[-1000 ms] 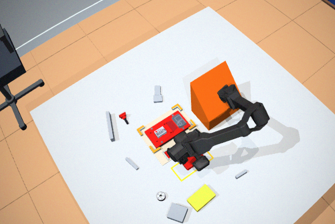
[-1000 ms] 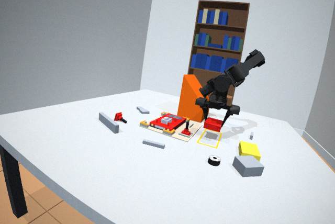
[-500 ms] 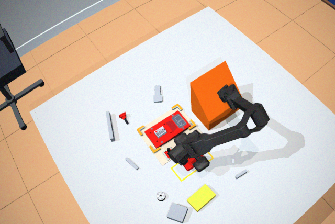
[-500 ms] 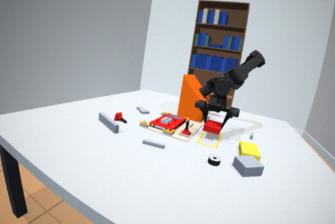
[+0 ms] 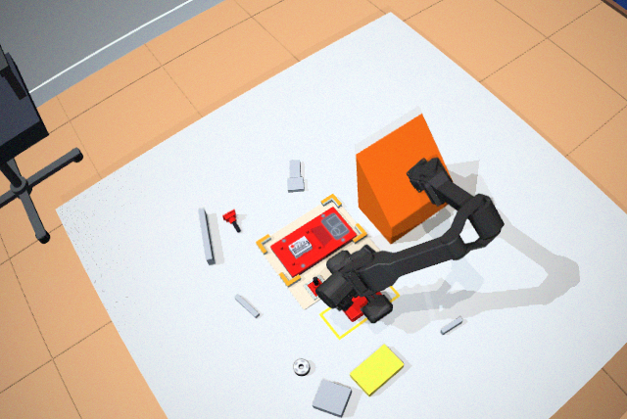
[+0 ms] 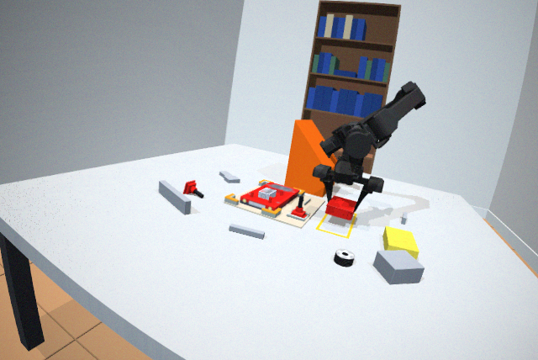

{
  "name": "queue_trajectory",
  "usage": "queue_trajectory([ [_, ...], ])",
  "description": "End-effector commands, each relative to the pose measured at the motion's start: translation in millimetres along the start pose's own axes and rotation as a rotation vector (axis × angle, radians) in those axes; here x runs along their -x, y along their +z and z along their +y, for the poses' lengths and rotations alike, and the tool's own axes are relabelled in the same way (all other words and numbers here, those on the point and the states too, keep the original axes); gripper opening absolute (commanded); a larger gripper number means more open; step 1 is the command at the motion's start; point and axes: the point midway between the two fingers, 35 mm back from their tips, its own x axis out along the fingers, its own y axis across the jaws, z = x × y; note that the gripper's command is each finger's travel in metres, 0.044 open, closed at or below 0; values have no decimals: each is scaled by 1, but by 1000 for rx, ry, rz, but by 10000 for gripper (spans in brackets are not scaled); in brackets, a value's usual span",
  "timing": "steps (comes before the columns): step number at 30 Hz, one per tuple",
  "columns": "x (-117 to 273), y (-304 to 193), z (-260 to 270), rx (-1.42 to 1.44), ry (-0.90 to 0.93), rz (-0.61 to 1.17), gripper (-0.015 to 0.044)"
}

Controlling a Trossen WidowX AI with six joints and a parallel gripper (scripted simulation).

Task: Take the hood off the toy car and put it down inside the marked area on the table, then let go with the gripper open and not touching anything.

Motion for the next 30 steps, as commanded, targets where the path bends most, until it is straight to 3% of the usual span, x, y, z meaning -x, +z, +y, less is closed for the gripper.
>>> queue_trajectory([
  [1,-3,0,-1,-5,-2,-2,0],
  [30,-17,-1,0,-5,0,-2,0],
])
